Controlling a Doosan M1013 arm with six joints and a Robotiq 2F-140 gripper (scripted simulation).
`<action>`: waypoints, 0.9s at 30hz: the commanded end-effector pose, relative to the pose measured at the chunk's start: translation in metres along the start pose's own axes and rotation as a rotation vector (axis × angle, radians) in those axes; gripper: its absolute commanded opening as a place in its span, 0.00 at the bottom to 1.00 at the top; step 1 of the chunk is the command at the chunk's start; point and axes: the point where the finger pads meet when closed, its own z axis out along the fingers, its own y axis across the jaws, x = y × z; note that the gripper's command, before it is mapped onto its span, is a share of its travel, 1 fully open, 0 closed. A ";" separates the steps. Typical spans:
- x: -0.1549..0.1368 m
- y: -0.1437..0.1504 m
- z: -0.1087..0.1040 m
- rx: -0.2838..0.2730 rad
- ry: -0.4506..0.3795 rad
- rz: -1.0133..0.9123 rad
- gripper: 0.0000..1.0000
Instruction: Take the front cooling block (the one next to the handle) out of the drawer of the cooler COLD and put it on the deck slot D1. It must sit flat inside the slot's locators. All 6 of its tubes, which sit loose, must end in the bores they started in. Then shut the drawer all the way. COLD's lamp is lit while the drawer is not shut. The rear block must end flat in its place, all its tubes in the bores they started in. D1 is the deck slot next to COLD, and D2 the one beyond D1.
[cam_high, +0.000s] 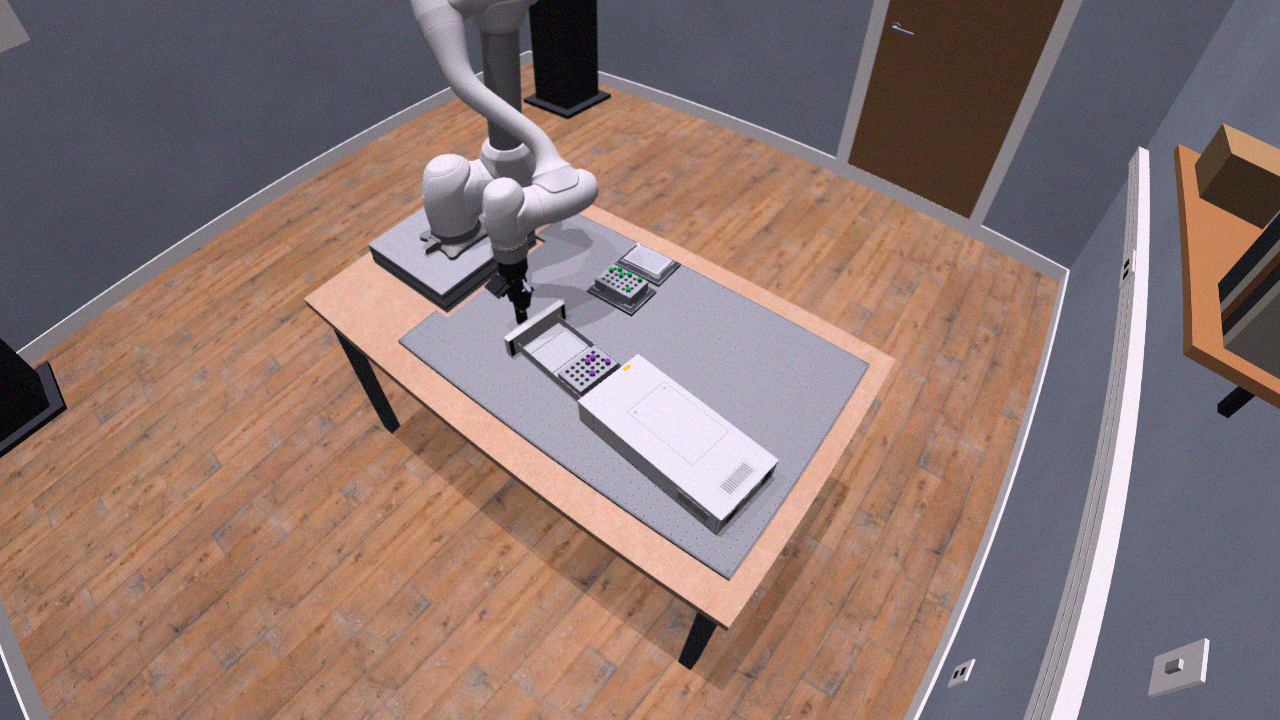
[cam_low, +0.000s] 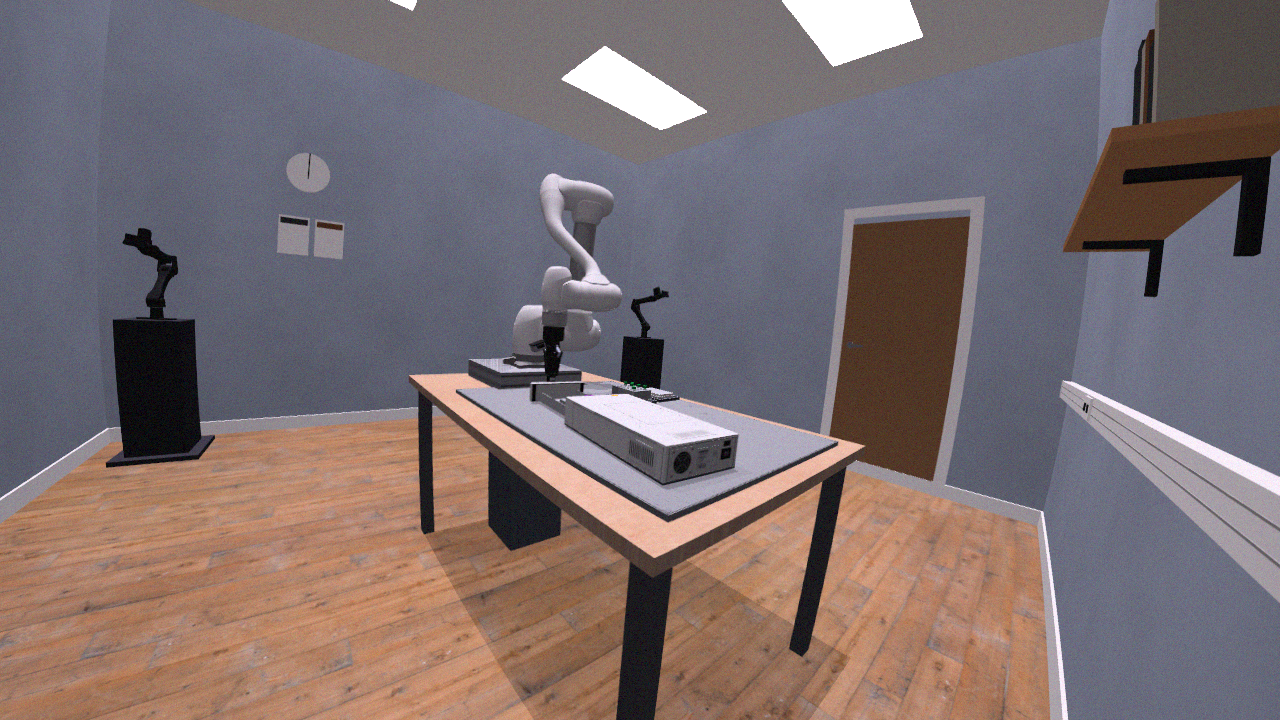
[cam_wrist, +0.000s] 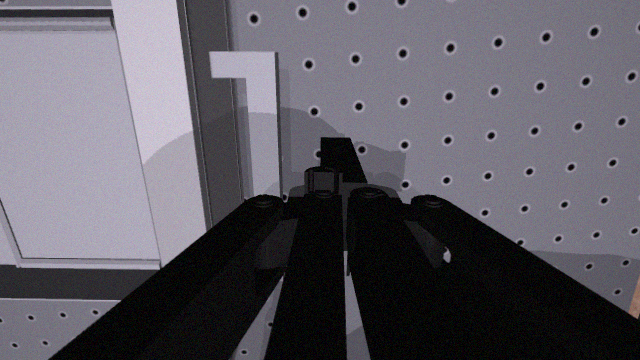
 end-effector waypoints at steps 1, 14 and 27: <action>0.000 -0.004 0.000 0.001 0.000 0.000 0.10; 0.000 -0.019 0.000 0.001 0.000 0.000 0.10; 0.000 -0.034 0.000 0.001 0.000 0.000 0.10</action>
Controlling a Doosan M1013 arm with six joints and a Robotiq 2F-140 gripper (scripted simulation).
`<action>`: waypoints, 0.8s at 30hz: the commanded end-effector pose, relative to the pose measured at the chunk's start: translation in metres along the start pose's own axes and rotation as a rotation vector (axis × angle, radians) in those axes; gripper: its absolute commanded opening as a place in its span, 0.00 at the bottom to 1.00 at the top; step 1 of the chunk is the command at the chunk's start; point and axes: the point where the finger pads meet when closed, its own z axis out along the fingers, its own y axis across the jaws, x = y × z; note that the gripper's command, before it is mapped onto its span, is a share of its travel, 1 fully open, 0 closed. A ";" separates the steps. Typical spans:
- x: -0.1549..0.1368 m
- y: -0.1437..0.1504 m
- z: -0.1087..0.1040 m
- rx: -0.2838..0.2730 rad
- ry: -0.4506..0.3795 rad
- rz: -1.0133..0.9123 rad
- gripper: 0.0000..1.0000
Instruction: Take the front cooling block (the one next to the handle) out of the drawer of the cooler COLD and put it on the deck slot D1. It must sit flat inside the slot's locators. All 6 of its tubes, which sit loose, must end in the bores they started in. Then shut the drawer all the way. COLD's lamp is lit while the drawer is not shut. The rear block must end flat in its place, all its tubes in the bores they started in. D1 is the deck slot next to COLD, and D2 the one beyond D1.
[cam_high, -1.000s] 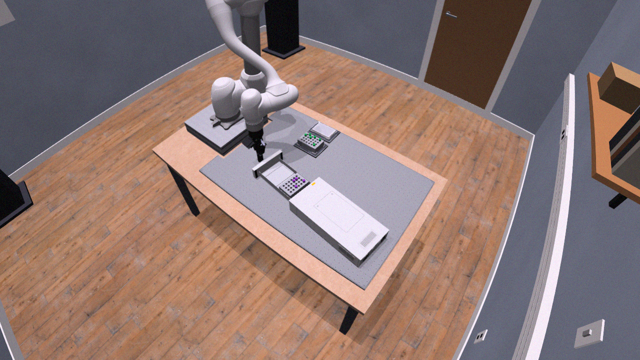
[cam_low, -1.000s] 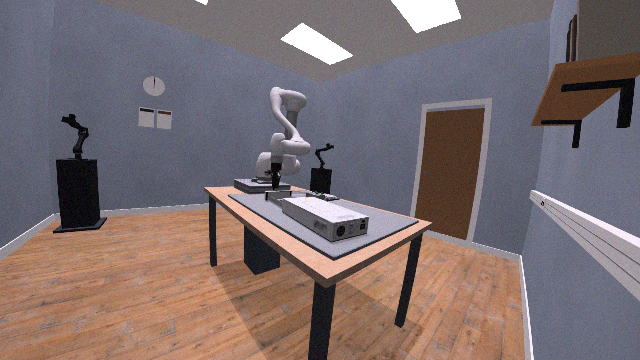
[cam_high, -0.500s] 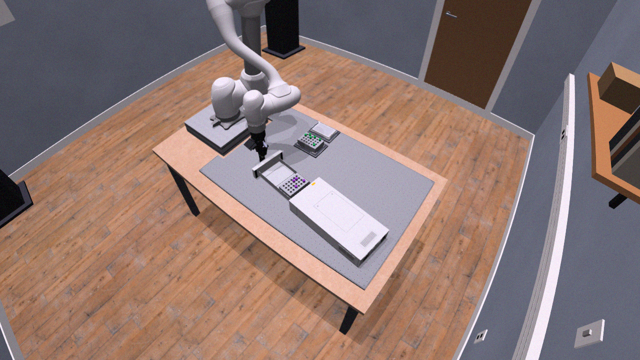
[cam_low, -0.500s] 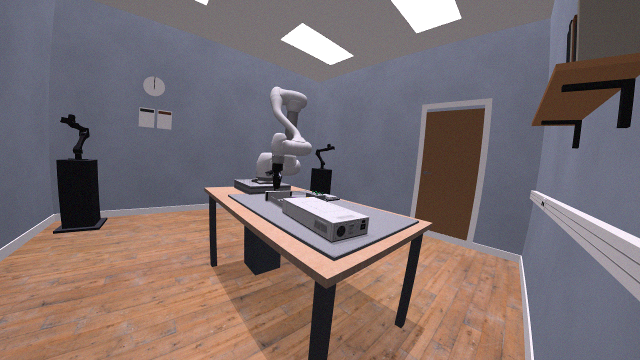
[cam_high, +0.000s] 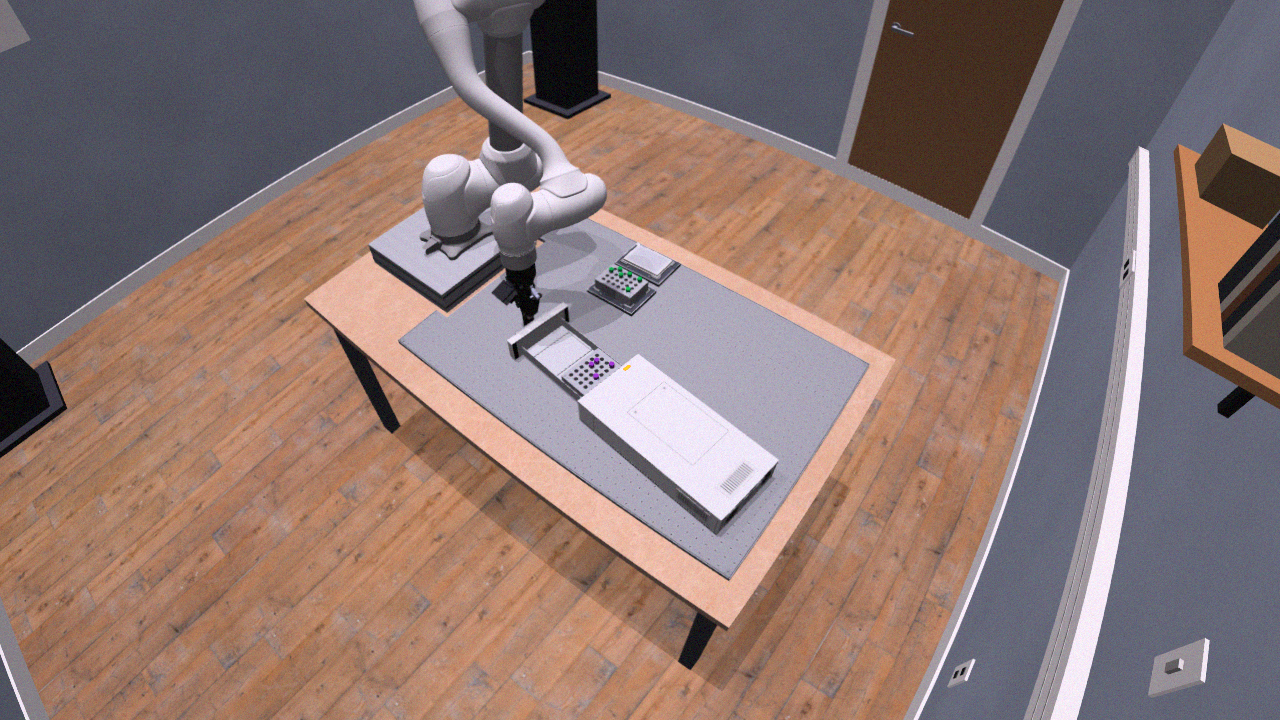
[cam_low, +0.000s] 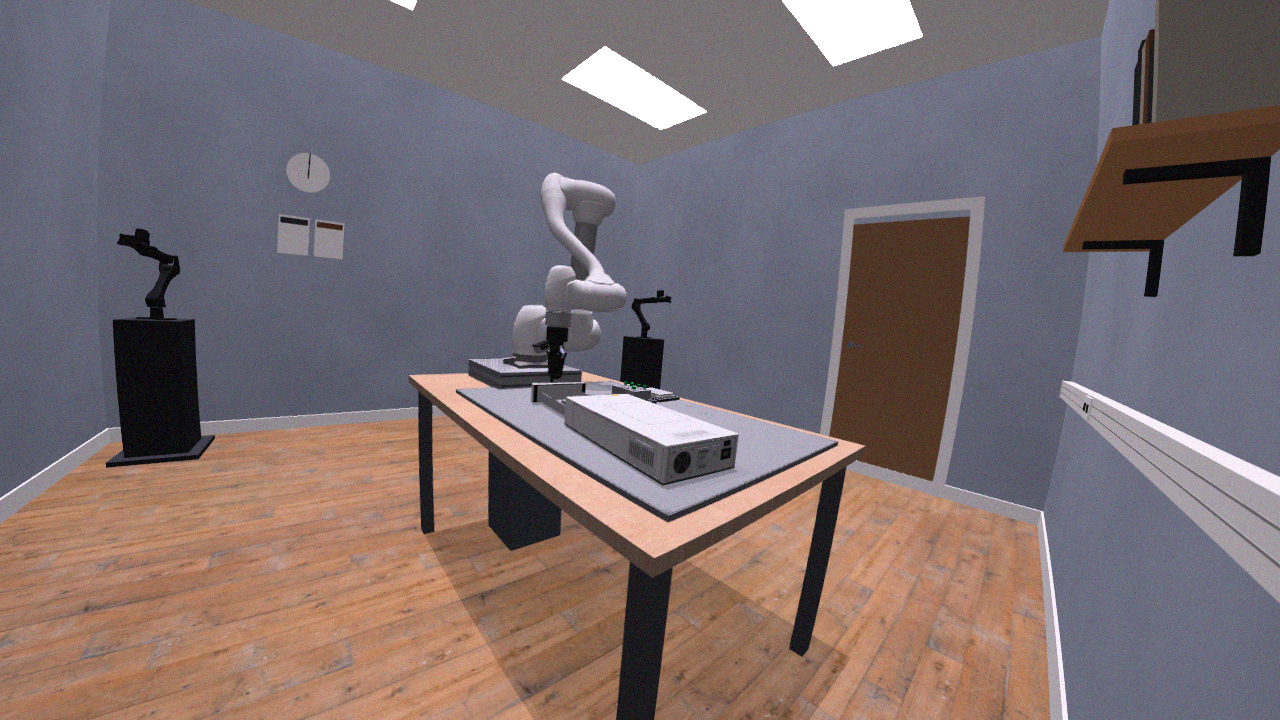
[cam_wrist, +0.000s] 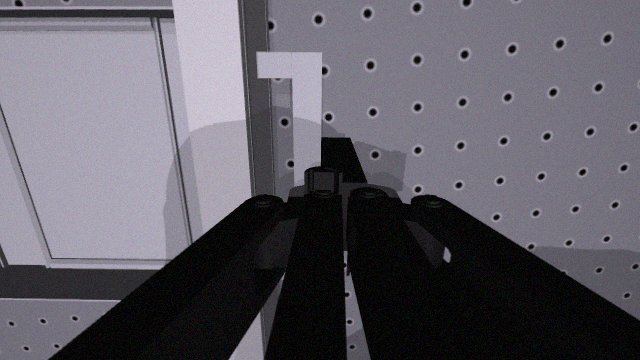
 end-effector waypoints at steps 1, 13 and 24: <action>0.000 -0.002 0.000 0.001 0.000 0.000 0.10; 0.000 -0.016 0.000 0.001 0.000 0.000 0.10; 0.000 -0.028 0.000 0.001 0.000 0.000 0.10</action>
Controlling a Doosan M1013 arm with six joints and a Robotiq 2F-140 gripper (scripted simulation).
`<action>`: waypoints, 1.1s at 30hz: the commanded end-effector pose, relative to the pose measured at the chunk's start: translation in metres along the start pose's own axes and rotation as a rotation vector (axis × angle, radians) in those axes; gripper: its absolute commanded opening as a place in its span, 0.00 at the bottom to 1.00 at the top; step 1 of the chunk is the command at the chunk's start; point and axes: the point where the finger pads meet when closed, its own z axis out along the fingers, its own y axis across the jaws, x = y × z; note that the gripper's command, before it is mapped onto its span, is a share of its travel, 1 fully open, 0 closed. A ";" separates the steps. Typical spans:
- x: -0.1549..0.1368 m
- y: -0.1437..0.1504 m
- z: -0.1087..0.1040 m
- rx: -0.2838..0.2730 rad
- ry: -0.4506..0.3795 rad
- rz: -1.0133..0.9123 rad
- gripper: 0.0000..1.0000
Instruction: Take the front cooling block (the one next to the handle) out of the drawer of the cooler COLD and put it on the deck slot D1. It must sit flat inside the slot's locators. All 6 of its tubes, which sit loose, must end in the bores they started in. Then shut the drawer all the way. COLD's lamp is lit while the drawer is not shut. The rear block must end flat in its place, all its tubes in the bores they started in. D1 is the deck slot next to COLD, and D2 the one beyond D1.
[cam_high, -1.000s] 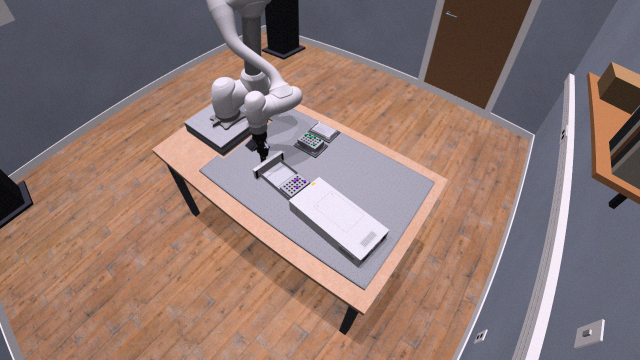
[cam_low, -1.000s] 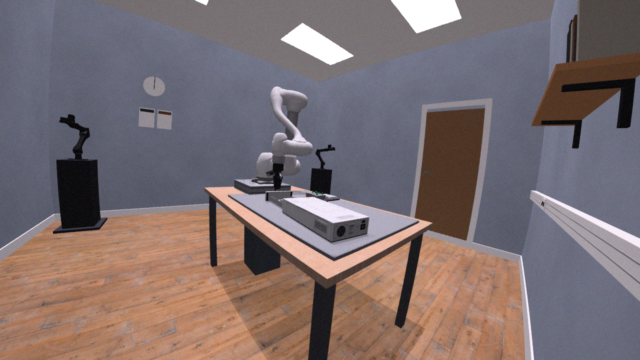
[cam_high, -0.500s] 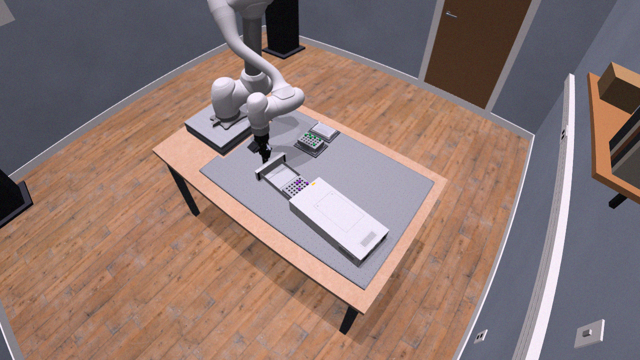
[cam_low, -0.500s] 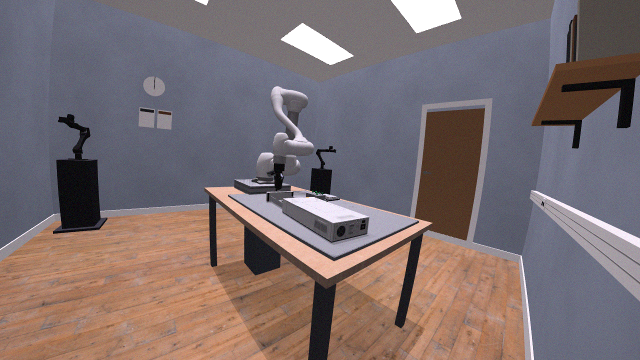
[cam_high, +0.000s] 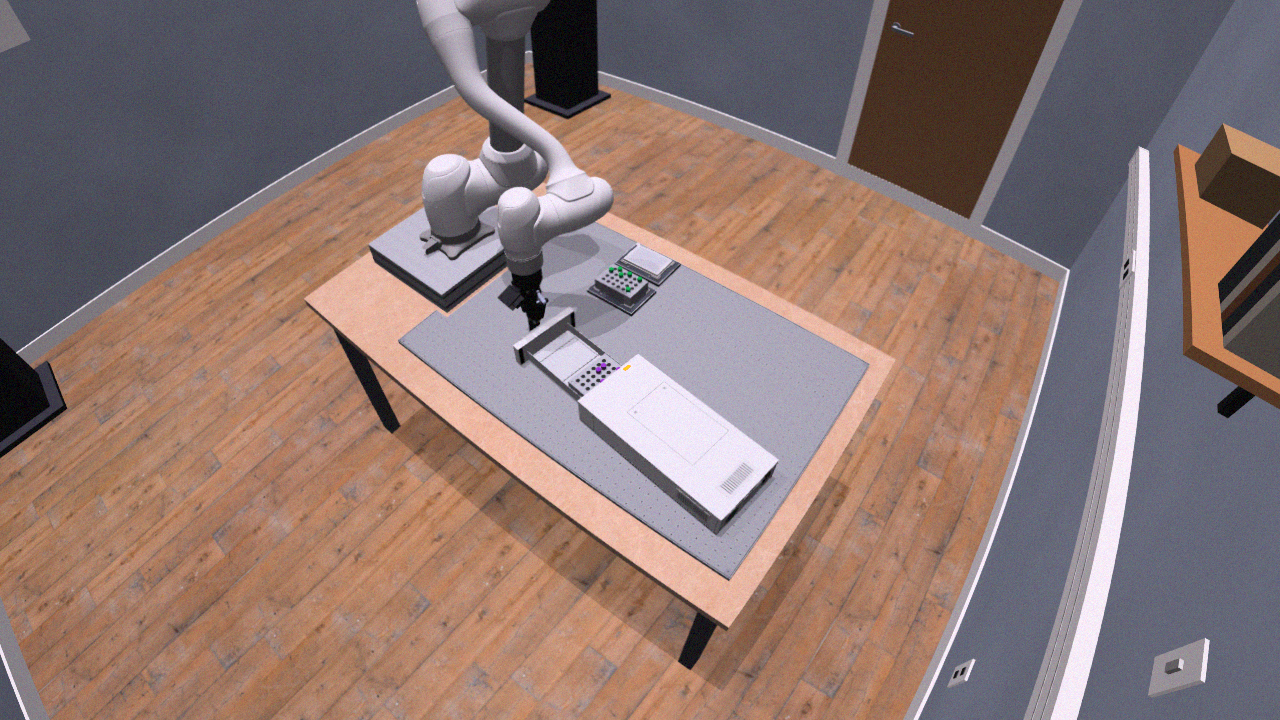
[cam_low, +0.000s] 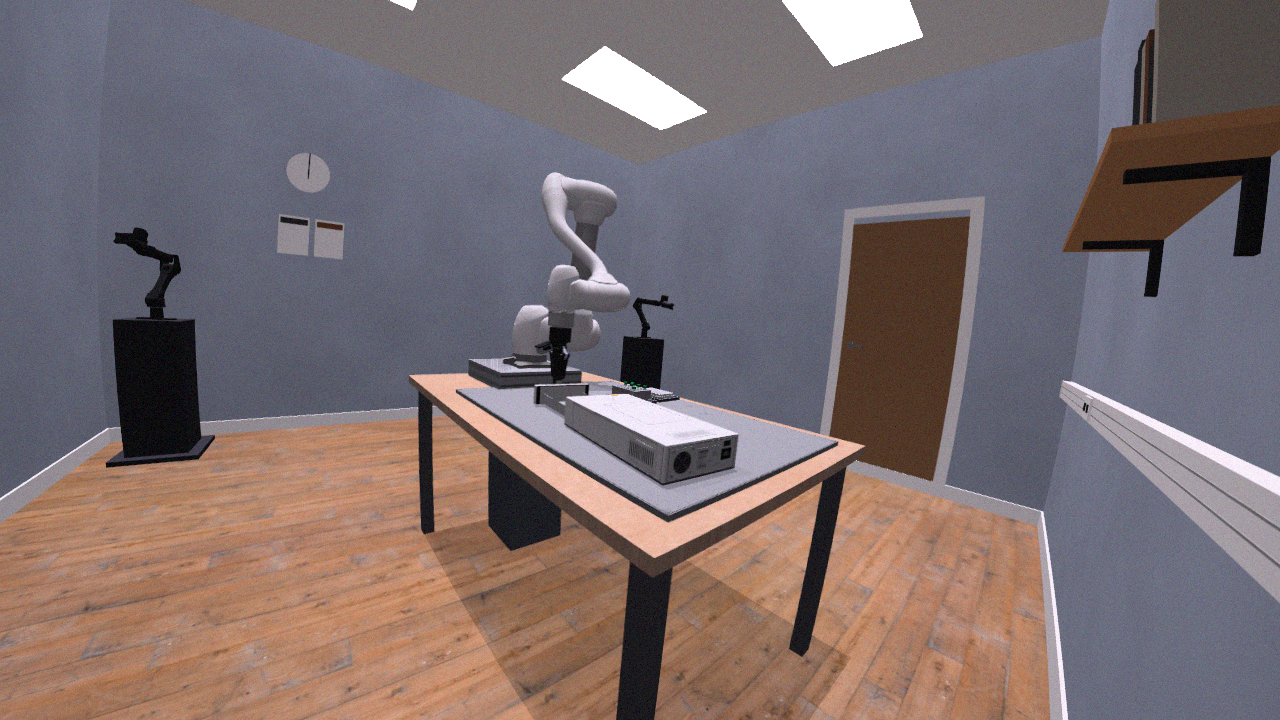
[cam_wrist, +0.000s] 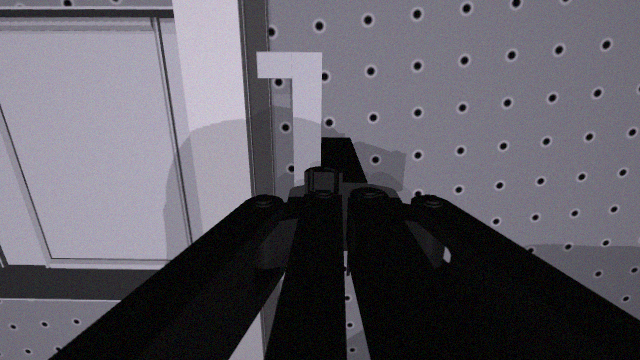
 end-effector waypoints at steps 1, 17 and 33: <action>0.000 -0.004 0.000 0.001 0.000 0.000 0.10; 0.000 -0.023 0.000 0.001 0.000 0.000 0.10; 0.000 -0.040 0.000 0.001 0.000 0.000 0.10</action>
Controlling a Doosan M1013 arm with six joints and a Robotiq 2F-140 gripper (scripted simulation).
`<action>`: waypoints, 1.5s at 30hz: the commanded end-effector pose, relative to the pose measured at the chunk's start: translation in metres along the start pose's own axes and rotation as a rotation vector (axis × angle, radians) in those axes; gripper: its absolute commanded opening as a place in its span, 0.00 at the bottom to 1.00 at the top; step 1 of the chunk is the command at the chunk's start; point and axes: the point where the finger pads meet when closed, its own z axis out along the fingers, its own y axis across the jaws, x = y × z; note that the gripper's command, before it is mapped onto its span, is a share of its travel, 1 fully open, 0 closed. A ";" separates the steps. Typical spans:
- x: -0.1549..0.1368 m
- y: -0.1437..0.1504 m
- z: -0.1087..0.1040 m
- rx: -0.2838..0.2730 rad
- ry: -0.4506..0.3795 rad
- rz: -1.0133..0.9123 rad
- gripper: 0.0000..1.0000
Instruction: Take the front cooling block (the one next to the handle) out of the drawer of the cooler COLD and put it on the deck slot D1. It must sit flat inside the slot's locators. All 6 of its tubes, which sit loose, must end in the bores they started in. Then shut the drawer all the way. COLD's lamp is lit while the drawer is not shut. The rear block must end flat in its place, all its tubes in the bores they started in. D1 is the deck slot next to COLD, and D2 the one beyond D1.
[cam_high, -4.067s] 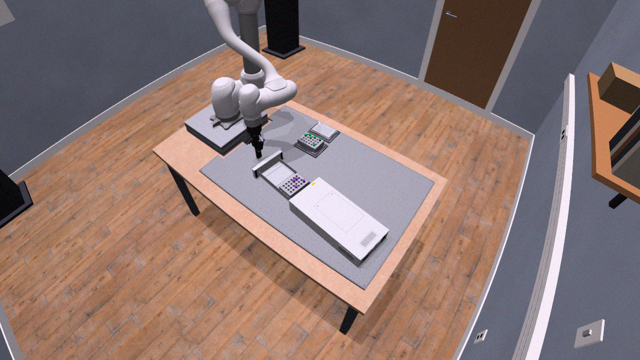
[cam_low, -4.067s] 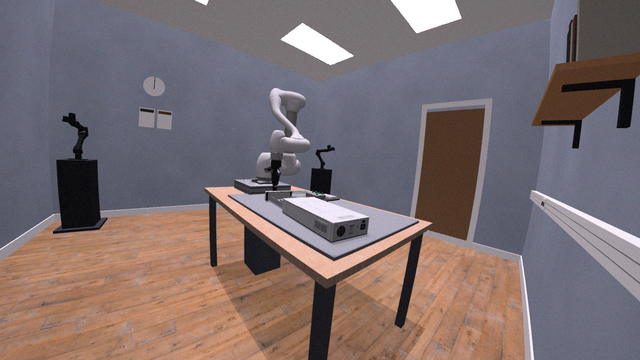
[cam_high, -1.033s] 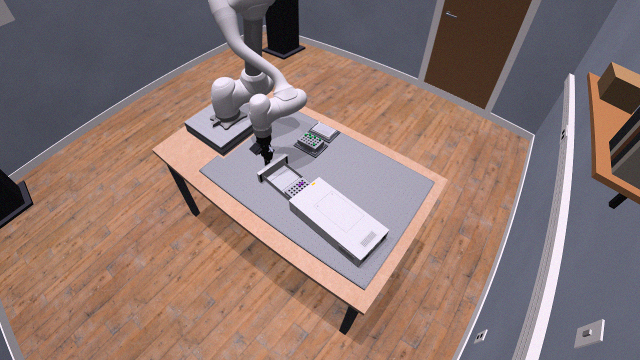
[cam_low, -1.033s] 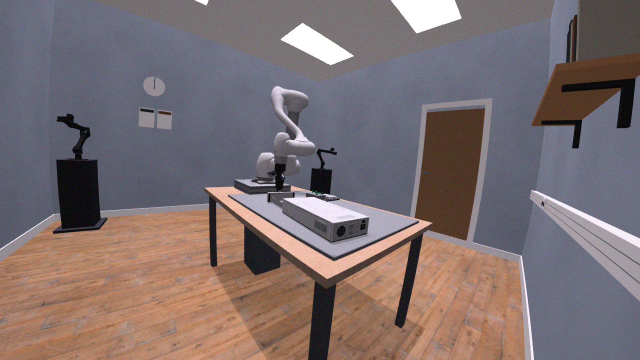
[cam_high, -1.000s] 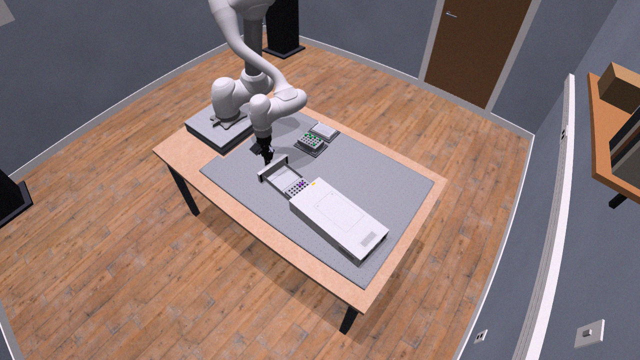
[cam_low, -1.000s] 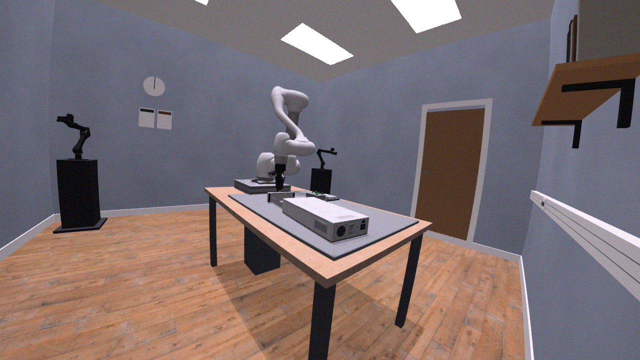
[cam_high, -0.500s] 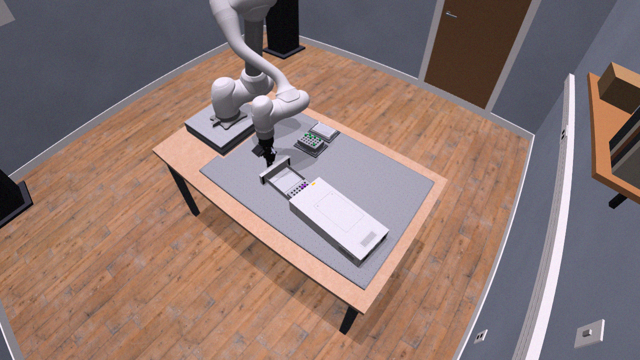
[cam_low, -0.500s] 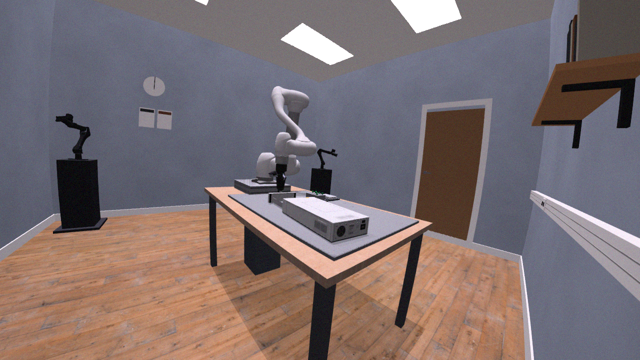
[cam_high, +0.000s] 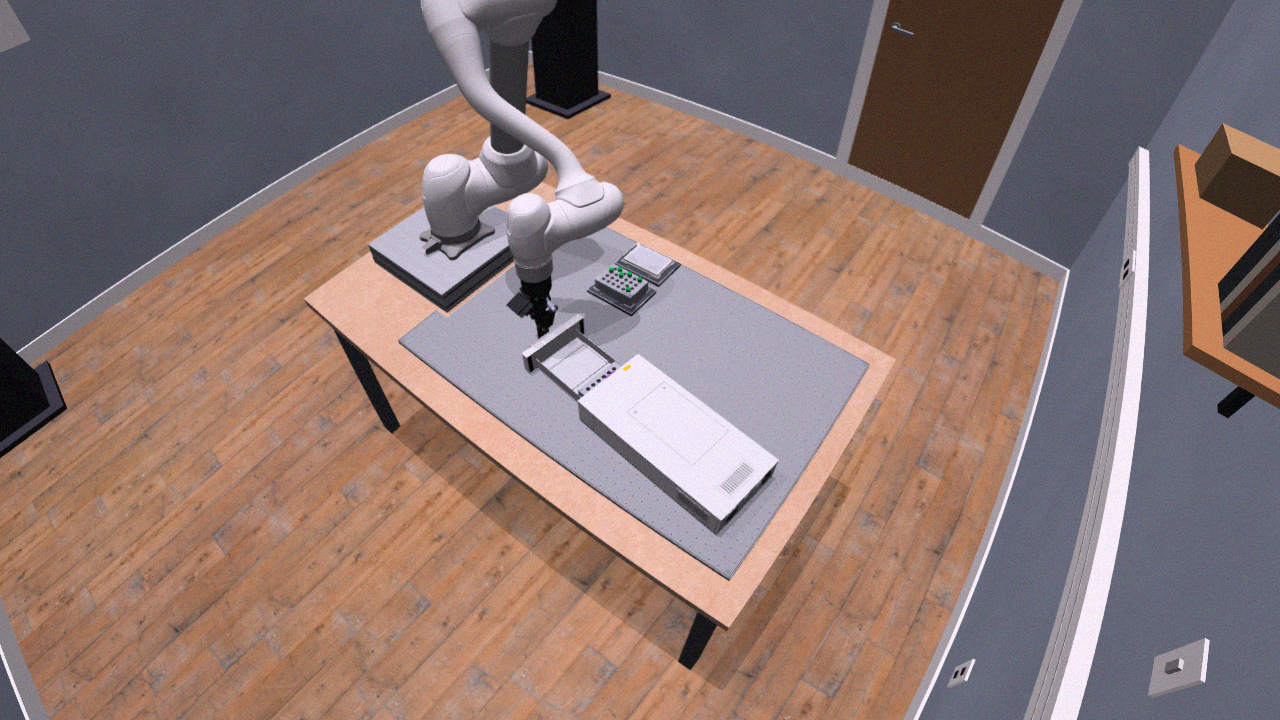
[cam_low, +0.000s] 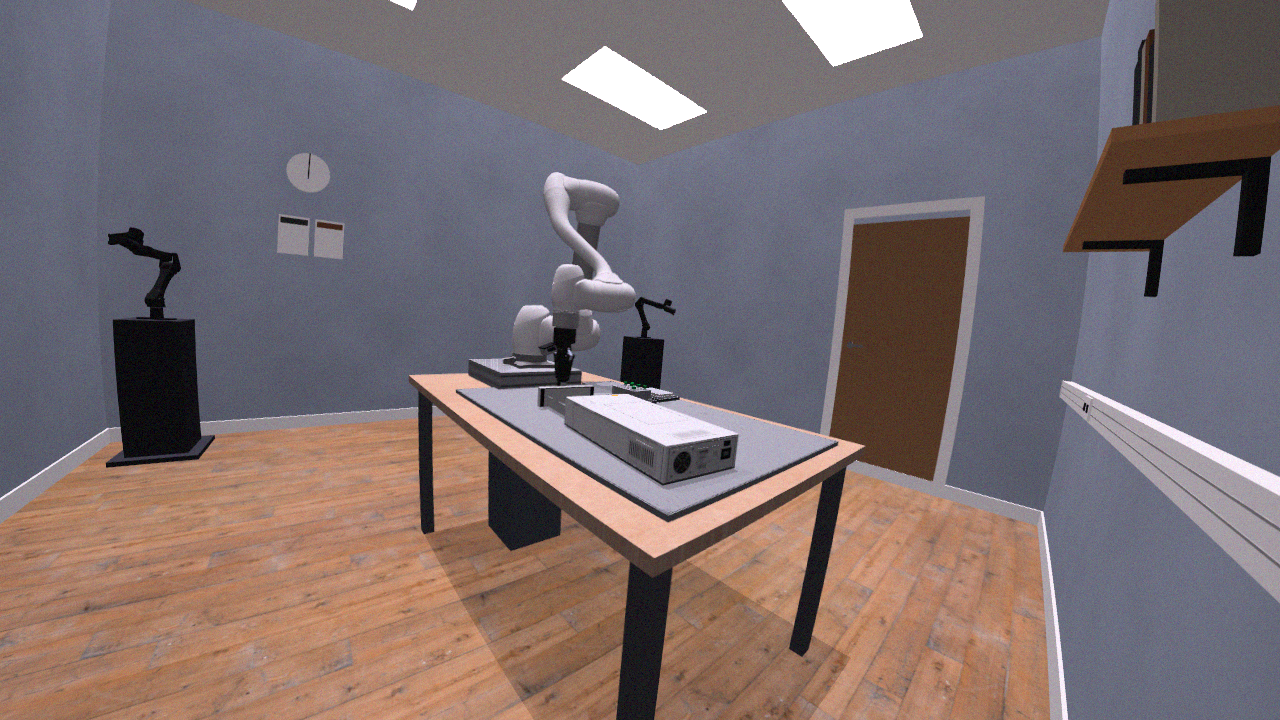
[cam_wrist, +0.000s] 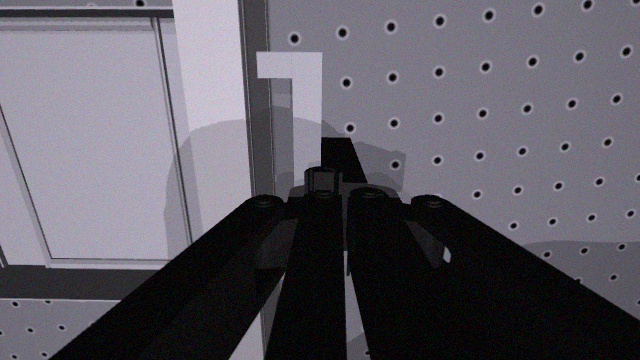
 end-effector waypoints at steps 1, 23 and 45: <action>0.000 -0.004 -0.001 0.001 0.000 0.000 0.10; 0.000 -0.031 -0.001 0.001 0.000 0.000 0.10; 0.000 -0.055 -0.001 0.001 0.000 0.000 0.10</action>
